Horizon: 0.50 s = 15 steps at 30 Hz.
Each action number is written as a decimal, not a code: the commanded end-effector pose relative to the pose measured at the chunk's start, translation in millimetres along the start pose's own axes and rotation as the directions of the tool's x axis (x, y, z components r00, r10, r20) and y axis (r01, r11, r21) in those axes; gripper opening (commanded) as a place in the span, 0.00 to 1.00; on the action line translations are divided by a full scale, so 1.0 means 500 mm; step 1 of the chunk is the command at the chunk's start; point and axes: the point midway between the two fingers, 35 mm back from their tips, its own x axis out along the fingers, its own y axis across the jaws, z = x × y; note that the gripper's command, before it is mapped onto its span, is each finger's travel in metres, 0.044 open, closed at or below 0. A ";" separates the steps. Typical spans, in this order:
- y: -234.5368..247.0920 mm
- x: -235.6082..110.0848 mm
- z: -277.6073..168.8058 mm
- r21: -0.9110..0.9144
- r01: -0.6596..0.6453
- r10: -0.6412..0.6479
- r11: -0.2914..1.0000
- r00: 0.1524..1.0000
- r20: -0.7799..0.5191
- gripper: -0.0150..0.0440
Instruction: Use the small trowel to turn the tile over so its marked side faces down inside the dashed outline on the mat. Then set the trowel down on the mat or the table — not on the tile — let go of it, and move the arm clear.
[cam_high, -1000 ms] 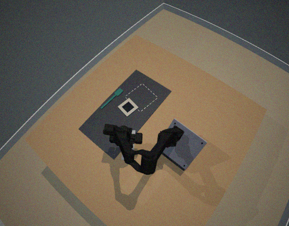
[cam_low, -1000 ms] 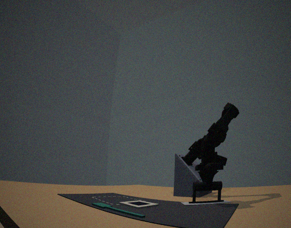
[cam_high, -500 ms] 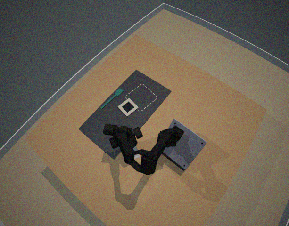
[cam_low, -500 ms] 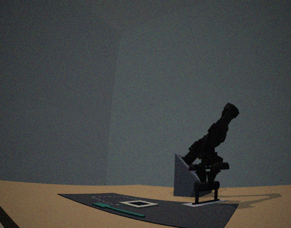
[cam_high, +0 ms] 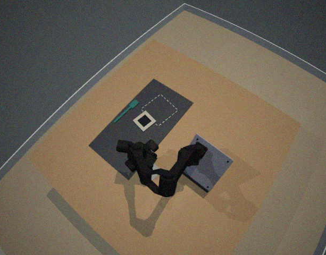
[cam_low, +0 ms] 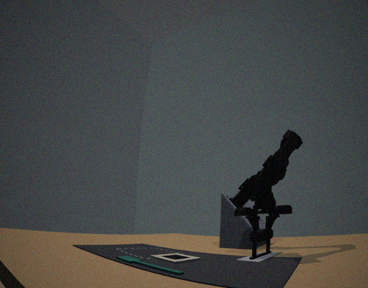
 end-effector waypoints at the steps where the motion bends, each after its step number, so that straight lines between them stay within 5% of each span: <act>1: -0.001 0.002 0.001 -0.029 0.001 -0.001 1.000 1.000 0.002 0.47; 6: -0.001 0.002 0.001 -0.029 0.001 -0.001 1.000 1.000 0.002 0.70; 15: -0.001 0.002 0.001 -0.029 0.001 -0.001 1.000 1.000 0.002 0.71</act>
